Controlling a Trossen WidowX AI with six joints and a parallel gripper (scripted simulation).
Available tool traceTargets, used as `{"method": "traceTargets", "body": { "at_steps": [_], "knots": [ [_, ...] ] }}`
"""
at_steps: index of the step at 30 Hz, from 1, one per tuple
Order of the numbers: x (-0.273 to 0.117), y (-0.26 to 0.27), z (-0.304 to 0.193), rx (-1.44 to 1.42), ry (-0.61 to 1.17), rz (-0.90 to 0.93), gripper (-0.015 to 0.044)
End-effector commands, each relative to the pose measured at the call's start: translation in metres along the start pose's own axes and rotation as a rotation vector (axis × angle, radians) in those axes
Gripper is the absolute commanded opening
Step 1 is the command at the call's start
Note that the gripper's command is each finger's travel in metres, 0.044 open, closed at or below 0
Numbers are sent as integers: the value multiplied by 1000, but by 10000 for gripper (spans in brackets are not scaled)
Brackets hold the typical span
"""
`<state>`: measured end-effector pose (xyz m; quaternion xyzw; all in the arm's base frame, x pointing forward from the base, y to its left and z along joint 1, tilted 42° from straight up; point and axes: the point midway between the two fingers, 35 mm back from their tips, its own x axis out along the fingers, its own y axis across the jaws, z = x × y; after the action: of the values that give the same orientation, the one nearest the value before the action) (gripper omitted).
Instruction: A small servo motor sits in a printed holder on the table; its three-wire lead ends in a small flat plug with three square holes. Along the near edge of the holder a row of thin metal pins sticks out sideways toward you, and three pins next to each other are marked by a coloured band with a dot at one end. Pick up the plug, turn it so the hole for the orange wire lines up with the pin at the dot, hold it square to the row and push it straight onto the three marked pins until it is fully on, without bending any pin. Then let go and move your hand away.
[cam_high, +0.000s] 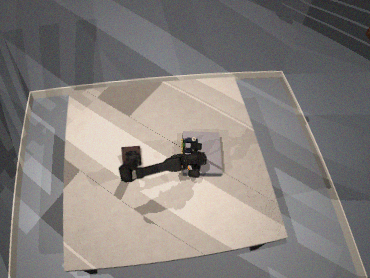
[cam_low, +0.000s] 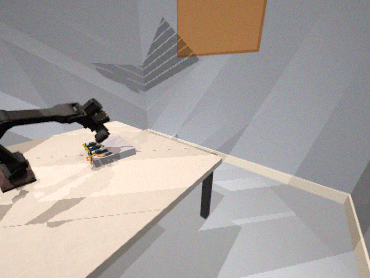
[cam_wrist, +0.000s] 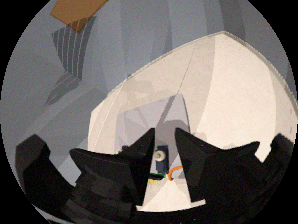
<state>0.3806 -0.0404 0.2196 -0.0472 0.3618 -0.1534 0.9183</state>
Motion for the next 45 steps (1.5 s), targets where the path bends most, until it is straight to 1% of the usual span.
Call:
{"method": "traceTargets", "body": {
  "at_steps": [1, 12, 25, 31, 38, 45],
  "knots": [
    [12, -3, -10, -37, 111, -58, 115],
    [37, -12, -36, -186, 415, -216, 115],
    [52, -25, -57, -423, 733, -393, 115],
    [54, -26, -59, -437, 748, -401, 115],
    [69, -37, -71, -437, 747, -402, 115],
    [72, -39, -74, -437, 747, -402, 115]
  ]
}}
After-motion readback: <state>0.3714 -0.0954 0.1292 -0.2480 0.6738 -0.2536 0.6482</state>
